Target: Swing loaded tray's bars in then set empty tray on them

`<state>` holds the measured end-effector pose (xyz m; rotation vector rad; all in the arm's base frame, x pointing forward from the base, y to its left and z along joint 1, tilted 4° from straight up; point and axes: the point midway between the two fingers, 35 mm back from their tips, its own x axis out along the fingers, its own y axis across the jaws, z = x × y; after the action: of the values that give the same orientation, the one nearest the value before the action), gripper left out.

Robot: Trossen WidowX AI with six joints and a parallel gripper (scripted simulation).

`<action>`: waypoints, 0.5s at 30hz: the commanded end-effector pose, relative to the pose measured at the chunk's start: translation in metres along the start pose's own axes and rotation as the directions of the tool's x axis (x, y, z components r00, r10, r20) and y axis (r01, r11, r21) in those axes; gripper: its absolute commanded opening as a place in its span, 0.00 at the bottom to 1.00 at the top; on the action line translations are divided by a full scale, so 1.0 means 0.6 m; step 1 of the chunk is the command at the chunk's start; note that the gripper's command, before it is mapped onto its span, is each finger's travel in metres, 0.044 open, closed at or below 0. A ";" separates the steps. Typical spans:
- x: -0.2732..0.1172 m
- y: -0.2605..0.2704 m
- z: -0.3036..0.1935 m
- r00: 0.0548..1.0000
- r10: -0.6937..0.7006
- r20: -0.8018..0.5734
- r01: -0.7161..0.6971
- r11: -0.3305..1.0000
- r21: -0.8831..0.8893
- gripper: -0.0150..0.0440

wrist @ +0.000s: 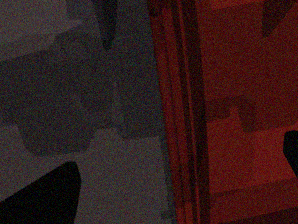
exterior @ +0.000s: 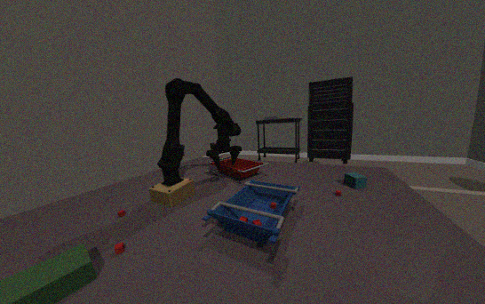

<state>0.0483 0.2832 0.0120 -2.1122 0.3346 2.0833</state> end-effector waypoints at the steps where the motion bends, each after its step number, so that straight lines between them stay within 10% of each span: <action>1: 0.039 0.003 0.000 1.000 0.004 0.003 -0.004 1.000 -0.005 1.00; 15: 0.069 0.007 0.000 1.000 0.004 0.002 -0.004 1.000 -0.005 0.93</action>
<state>0.0478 0.2772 -0.0277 -2.1140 0.3385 2.0855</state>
